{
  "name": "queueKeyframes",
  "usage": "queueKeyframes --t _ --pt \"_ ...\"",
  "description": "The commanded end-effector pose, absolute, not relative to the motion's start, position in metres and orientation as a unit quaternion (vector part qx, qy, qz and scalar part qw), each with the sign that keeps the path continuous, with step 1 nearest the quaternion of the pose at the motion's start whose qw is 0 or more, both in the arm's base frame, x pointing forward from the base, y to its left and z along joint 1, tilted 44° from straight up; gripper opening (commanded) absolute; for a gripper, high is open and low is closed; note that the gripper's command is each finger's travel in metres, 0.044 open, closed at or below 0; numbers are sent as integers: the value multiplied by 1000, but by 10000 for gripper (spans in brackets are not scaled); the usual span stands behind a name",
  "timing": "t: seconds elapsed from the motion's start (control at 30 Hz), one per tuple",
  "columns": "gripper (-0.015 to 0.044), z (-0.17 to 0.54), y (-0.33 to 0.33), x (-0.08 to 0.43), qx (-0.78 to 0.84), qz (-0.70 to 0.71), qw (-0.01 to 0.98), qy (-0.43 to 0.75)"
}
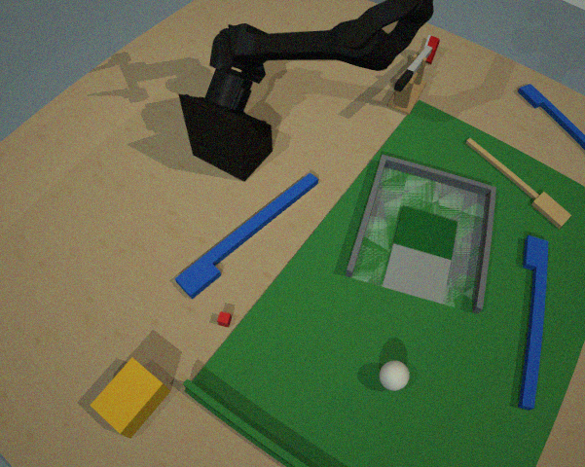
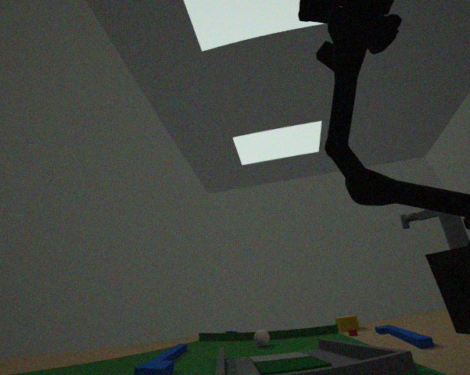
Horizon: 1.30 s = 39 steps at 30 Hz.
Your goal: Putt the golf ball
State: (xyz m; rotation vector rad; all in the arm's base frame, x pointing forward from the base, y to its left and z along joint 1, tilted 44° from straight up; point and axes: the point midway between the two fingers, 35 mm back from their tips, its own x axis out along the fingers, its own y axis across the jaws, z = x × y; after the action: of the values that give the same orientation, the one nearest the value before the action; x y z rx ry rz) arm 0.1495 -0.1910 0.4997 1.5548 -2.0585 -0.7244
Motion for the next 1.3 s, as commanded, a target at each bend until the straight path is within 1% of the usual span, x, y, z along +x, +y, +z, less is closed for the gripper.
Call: queueKeyframes --t 0.0,0.03,0.3,0.5,0.67,0.83,0.97,1.13,1.27 --pt "426 501 -191 148 563 -261 227 -750" --pt "440 503 -192 142 559 -253 223 -757" --pt "440 531 -188 52 478 -136 148 -855" --pt "440 542 -164 -19 383 -37 104 -917" --pt "440 541 -132 -71 295 52 67 -952" --pt "440 534 -67 -127 155 178 43 -971" --pt "440 522 -4 -151 40 279 43 -958" --pt "440 509 49 -157 -49 378 62 -922" --pt "440 493 99 -151 -131 450 81 -880"
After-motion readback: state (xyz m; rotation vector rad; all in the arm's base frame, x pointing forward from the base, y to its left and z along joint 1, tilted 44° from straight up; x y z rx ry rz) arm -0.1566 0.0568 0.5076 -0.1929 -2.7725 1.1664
